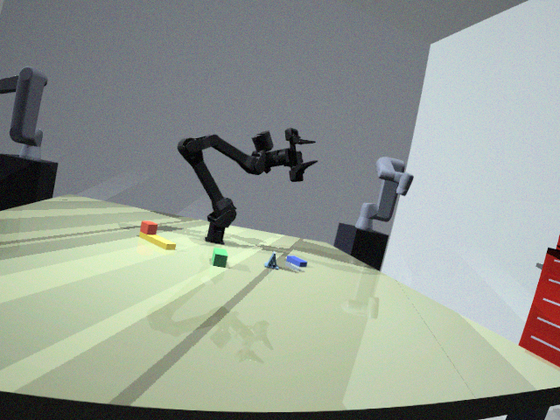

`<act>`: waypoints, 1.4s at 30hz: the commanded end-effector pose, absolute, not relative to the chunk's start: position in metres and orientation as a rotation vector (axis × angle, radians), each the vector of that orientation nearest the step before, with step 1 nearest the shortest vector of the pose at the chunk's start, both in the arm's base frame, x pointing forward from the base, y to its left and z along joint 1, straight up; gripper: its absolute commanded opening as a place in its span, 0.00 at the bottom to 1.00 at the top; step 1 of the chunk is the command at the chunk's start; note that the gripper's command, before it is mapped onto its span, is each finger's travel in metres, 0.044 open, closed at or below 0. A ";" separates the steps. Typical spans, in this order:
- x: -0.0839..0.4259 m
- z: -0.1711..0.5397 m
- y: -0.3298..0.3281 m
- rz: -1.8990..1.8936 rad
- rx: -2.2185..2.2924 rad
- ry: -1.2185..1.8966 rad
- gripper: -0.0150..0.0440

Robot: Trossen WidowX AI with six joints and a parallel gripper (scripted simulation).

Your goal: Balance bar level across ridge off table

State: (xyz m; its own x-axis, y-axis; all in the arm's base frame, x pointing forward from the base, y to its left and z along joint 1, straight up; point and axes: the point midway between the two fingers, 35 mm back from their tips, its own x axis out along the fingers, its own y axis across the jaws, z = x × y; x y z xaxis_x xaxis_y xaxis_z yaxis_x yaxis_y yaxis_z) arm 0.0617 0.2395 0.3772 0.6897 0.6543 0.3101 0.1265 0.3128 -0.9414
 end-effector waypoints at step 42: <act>0.209 0.337 0.242 0.252 -1.734 -0.422 0.79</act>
State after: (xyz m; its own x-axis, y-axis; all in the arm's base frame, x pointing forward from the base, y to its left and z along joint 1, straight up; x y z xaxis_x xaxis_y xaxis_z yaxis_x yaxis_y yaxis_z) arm 0.1982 0.2455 0.3401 0.8964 0.4348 0.0860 0.1606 -0.1377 -0.9774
